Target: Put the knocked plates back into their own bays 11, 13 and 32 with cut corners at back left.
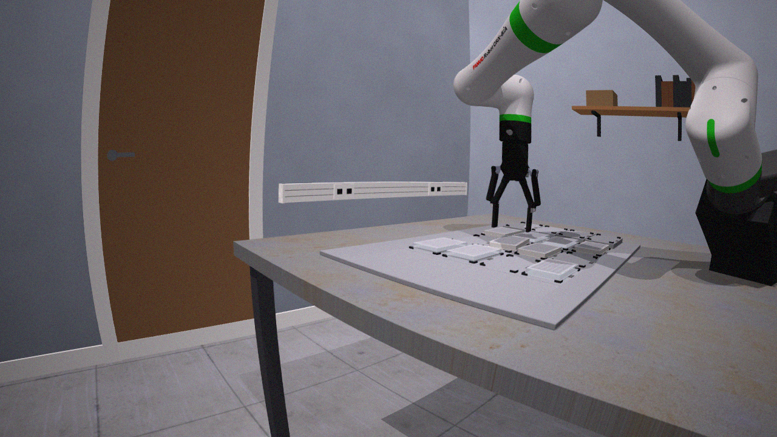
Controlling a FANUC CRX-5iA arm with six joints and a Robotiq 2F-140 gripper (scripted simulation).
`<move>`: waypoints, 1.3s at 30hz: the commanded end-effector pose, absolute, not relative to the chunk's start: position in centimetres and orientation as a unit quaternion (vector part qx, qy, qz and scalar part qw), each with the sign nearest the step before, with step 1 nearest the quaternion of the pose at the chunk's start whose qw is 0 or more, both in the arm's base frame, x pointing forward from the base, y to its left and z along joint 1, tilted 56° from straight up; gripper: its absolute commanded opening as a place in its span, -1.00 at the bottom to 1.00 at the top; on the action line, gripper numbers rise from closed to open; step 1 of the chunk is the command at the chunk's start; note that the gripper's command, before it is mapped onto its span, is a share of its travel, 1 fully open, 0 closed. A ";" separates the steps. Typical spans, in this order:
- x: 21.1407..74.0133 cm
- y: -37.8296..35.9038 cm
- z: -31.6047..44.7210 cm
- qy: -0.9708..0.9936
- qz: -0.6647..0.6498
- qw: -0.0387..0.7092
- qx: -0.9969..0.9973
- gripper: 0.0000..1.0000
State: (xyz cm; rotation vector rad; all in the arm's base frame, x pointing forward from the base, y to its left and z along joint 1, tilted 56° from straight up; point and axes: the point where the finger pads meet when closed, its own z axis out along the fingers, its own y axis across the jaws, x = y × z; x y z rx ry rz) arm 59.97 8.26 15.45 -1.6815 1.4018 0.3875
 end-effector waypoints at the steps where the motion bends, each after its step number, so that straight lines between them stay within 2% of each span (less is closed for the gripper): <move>1: 60.0 8.1 15.5 0.565 0.156 0.443 -0.678 0.40; 39: 60.6 9.7 14.4 0.565 0.156 0.443 -0.678 0.40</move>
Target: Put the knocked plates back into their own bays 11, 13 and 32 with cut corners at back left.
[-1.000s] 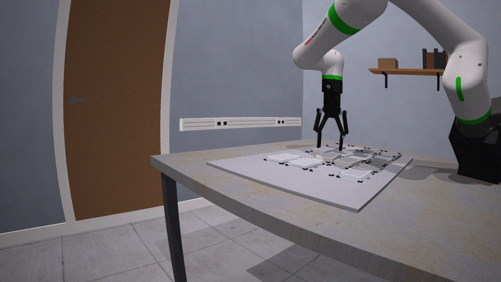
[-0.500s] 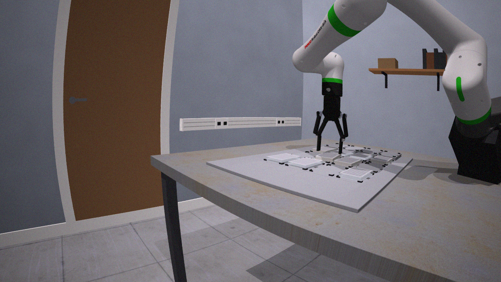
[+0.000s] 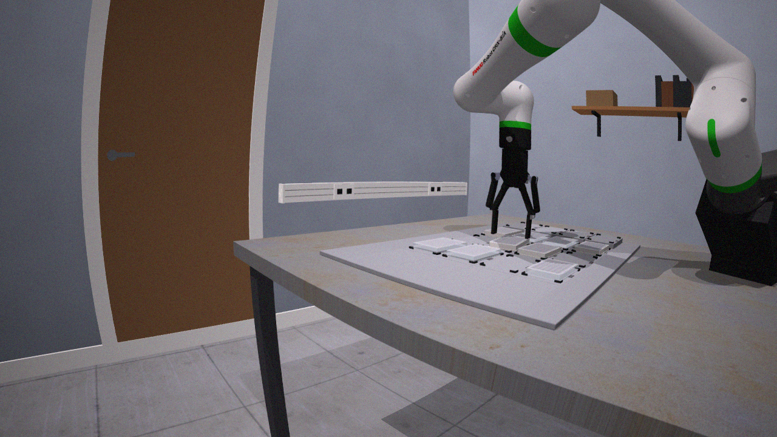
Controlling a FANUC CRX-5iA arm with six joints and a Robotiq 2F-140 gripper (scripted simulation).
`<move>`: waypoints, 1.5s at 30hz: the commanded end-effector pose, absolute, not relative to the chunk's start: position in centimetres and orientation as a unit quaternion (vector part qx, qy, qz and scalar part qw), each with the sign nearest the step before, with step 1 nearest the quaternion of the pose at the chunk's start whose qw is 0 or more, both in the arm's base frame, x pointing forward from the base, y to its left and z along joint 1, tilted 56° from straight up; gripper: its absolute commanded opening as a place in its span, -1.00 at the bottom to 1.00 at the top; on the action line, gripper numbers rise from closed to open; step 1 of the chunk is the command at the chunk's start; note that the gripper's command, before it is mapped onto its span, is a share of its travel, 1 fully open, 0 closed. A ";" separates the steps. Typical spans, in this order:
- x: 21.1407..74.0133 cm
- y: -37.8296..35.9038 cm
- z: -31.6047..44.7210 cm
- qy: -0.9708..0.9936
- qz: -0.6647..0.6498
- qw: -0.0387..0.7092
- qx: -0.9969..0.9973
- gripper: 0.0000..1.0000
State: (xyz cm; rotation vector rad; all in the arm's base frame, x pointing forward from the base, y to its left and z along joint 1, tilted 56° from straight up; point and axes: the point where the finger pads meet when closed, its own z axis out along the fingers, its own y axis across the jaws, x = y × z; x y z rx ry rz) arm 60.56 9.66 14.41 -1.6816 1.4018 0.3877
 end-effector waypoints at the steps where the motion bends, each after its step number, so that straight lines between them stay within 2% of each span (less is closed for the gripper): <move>1: 60.7 9.8 14.3 0.565 0.156 0.443 -0.678 0.40; 30: 61.2 11.1 13.3 0.565 0.156 0.443 -0.678 0.40; 45: 61.2 11.1 13.3 0.565 0.156 0.443 -0.678 0.28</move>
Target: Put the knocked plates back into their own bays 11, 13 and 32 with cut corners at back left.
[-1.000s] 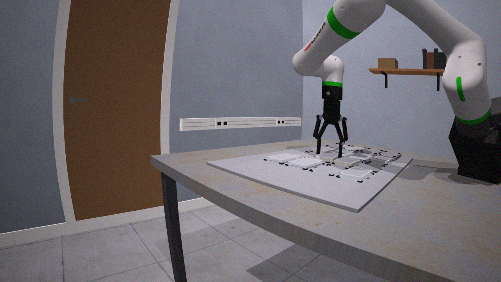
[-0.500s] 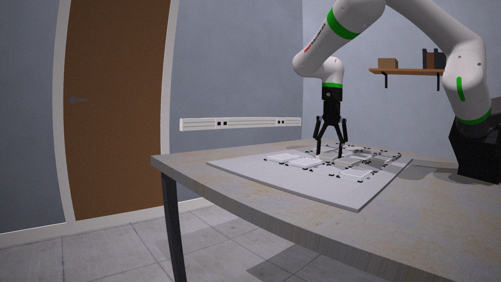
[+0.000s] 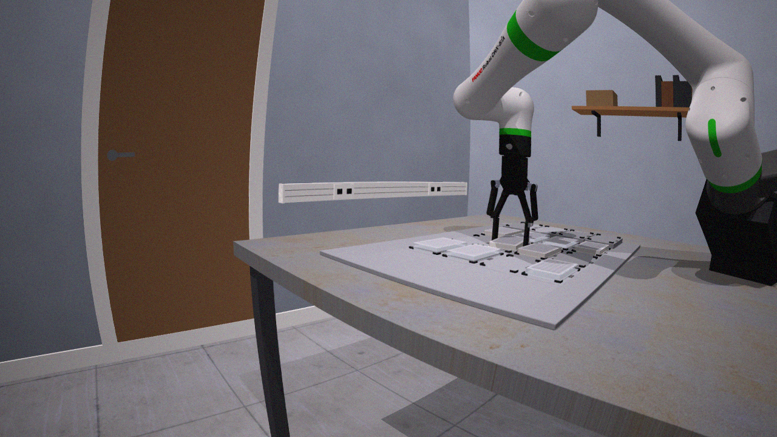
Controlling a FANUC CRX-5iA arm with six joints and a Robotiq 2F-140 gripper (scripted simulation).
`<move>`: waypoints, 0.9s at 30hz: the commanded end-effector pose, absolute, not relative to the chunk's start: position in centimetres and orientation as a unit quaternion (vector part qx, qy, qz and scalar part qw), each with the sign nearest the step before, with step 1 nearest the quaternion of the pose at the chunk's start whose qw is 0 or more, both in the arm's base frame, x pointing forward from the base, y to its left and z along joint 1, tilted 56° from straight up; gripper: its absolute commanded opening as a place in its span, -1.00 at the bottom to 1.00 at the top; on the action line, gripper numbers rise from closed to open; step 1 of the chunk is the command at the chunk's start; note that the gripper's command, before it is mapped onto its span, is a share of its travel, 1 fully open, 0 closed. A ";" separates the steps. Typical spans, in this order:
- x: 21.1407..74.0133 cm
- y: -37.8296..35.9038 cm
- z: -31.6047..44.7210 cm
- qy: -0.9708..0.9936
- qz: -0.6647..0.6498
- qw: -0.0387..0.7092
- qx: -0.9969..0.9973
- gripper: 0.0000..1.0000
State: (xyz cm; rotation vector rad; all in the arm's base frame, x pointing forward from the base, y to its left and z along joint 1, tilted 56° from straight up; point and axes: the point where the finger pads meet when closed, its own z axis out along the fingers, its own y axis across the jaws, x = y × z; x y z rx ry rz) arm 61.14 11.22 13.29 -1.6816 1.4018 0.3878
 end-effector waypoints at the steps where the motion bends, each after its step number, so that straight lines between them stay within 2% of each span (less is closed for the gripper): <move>1: 61.2 11.1 13.3 0.565 0.156 0.443 -0.678 0.27; 27: 61.2 11.1 13.3 0.565 0.156 0.443 -0.678 0.22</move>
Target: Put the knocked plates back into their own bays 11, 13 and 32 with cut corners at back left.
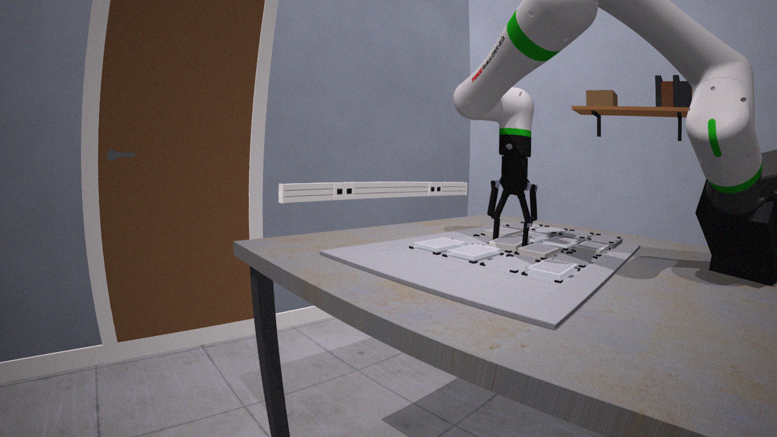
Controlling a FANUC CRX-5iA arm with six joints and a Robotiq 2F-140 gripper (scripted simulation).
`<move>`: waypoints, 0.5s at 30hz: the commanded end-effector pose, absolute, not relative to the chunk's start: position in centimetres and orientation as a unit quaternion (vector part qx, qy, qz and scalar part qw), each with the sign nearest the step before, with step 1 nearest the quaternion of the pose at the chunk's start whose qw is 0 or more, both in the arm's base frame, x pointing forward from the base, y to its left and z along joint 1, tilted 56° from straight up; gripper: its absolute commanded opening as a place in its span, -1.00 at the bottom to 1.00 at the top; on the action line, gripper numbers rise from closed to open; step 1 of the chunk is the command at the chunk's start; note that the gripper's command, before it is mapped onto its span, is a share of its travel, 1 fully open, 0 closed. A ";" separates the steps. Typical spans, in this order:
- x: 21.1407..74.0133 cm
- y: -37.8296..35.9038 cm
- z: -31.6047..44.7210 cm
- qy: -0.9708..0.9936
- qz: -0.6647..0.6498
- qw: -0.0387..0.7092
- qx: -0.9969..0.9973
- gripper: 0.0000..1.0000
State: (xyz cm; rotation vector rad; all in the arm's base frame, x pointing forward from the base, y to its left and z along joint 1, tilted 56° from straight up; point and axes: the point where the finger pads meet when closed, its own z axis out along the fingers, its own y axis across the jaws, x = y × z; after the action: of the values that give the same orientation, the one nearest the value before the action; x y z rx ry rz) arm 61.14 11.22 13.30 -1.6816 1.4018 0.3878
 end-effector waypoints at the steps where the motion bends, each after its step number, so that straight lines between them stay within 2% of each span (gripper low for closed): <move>1: 61.2 11.1 13.3 0.565 0.156 0.443 -0.678 0.22; 15: 61.2 11.1 13.3 0.565 0.156 0.443 -0.678 0.20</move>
State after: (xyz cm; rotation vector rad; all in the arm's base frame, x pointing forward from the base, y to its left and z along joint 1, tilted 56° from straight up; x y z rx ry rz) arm 61.14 11.22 13.30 -1.6816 1.4018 0.3877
